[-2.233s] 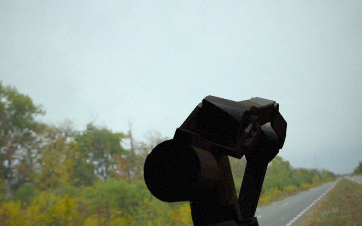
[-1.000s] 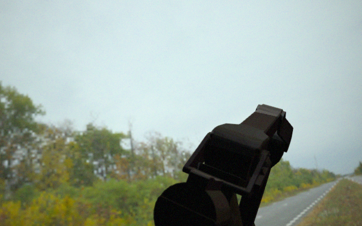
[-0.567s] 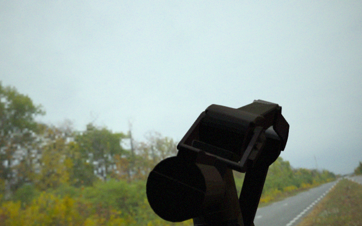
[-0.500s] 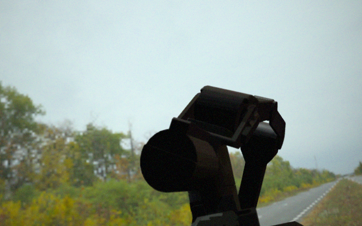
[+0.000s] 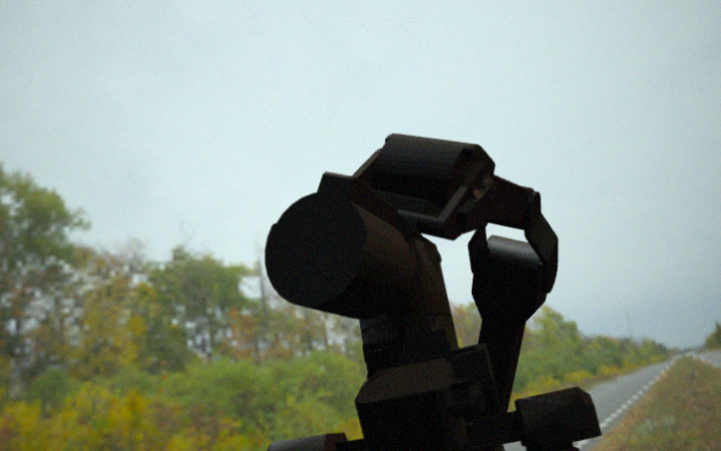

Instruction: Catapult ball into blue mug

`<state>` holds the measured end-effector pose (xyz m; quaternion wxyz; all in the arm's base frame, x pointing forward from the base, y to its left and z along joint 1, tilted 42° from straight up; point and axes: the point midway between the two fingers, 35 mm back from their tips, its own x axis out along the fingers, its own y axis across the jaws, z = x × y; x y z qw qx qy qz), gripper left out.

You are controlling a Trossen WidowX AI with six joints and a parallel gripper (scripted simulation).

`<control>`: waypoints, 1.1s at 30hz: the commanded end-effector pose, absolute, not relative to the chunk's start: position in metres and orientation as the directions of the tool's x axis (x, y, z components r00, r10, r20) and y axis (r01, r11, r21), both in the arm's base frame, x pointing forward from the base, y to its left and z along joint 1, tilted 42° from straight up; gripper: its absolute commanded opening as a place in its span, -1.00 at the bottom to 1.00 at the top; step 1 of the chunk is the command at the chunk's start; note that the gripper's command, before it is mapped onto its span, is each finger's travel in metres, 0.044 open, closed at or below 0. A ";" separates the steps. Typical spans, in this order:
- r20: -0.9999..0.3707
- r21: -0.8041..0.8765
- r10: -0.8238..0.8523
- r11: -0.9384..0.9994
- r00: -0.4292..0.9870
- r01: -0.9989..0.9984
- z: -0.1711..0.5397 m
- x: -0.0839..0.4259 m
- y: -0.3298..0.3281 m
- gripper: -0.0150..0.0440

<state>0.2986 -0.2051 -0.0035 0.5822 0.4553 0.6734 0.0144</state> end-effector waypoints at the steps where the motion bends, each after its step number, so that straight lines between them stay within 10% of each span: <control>1: -0.760 0.552 0.645 0.578 0.078 0.601 -0.025 0.299 -0.182 1.00; 33: -0.759 0.553 0.646 0.577 0.079 0.600 -0.059 0.303 -0.153 1.00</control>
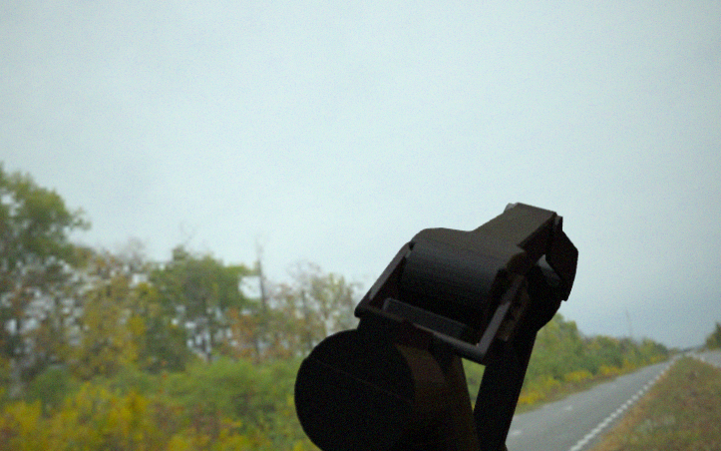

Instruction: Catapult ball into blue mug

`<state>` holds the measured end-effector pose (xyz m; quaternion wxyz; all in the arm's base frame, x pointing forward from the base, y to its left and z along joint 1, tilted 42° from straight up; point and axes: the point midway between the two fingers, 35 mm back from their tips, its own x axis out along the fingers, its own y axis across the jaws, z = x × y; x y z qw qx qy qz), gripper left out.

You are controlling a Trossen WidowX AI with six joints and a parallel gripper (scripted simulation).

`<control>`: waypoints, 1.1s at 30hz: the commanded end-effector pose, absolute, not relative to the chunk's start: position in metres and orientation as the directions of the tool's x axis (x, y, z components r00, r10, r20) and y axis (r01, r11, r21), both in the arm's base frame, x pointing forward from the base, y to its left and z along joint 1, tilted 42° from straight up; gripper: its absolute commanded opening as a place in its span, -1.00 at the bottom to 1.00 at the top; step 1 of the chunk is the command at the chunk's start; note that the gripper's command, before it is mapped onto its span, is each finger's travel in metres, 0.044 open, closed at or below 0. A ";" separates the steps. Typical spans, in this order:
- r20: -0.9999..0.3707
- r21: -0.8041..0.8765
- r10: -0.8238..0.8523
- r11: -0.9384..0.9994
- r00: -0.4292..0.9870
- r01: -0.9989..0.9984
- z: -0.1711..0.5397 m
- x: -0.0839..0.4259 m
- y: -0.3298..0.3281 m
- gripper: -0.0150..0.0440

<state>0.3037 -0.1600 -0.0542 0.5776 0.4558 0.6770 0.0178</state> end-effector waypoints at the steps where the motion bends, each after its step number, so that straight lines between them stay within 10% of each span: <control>1: -0.759 0.553 0.646 0.577 0.079 0.600 -0.060 0.303 -0.152 1.00; 12: -0.759 0.554 0.646 0.577 0.079 0.600 -0.066 0.303 -0.146 1.00; 23: -0.764 0.551 0.640 0.584 0.080 0.596 -0.065 0.304 -0.149 0.02; 33: -0.764 0.552 0.640 0.583 0.081 0.596 -0.036 0.302 -0.175 -0.47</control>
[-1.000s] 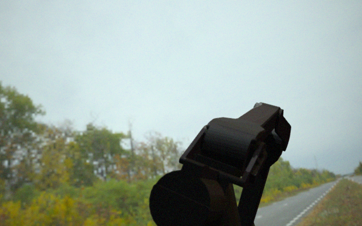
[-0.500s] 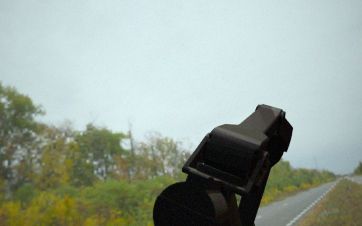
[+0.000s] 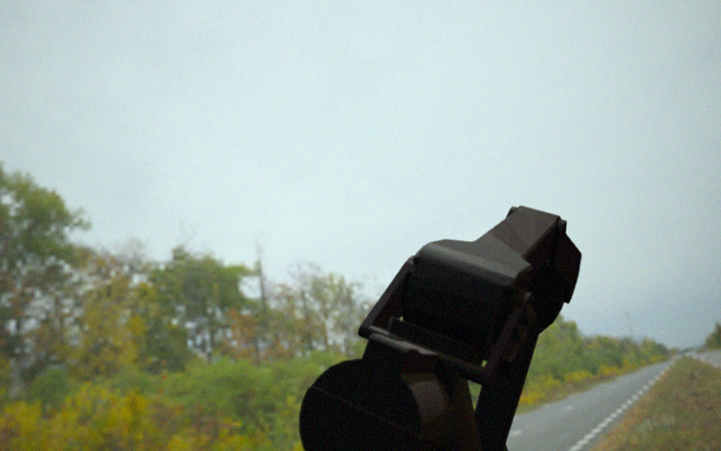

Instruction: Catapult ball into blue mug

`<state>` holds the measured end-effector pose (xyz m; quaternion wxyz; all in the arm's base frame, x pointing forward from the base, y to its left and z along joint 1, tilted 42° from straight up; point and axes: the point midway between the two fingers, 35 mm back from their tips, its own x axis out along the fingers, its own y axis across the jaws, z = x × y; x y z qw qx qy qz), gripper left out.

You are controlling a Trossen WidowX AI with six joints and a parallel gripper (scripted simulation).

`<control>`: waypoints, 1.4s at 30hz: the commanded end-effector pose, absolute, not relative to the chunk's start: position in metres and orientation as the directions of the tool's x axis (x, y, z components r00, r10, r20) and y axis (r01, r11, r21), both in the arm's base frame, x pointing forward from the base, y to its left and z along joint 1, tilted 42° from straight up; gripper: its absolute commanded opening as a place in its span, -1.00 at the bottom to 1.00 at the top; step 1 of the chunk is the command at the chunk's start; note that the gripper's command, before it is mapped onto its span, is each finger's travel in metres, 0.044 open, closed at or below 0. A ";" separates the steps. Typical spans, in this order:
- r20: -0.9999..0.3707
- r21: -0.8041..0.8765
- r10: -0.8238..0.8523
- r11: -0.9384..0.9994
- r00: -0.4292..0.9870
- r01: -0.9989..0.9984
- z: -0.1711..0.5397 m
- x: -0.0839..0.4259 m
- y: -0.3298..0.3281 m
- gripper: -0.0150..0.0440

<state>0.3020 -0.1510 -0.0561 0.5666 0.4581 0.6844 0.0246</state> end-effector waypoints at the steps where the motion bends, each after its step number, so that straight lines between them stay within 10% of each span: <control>1: -0.764 0.552 0.640 0.583 0.081 0.596 -0.029 0.301 -0.180 -0.49; 42: -0.763 0.551 0.641 0.586 0.076 0.594 -0.063 0.304 -0.150 -0.49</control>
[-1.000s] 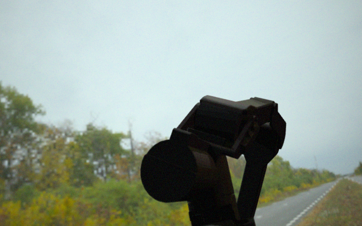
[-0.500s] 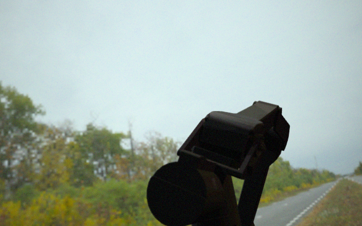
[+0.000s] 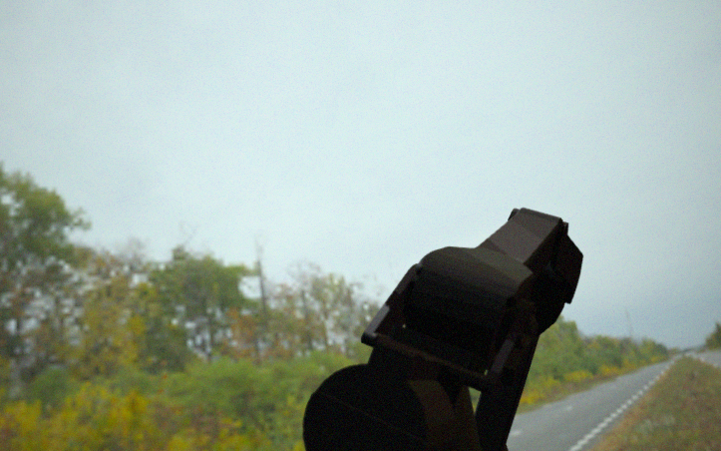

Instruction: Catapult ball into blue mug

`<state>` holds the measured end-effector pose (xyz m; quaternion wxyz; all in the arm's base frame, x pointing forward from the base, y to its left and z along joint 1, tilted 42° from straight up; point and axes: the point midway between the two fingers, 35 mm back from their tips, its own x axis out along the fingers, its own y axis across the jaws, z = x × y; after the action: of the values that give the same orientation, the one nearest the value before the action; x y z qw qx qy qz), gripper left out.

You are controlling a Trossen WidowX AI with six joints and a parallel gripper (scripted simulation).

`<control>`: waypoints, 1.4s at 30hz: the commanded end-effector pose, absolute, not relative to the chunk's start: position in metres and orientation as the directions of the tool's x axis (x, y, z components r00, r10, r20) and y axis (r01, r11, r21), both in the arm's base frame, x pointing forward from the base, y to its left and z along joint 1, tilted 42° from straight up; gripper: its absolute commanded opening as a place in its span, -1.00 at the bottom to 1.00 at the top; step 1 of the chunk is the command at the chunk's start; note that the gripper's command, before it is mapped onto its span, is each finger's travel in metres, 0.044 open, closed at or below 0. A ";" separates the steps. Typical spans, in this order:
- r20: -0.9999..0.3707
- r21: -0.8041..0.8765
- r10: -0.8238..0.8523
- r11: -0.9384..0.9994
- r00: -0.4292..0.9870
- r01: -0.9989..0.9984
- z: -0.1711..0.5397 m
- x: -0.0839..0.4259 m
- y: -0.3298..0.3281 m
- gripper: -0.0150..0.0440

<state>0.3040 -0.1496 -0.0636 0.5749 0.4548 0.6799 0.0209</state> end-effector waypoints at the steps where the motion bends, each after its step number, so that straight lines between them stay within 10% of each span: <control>1: -0.763 0.551 0.641 0.586 0.076 0.594 -0.063 0.304 -0.150 -0.49; 19: -0.765 0.550 0.640 0.586 0.076 0.595 -0.048 0.305 -0.165 1.00; 42: -0.760 0.552 0.645 0.577 0.078 0.602 -0.027 0.297 -0.181 1.00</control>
<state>0.2973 -0.1933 -0.0164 0.5783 0.4560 0.6763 0.0154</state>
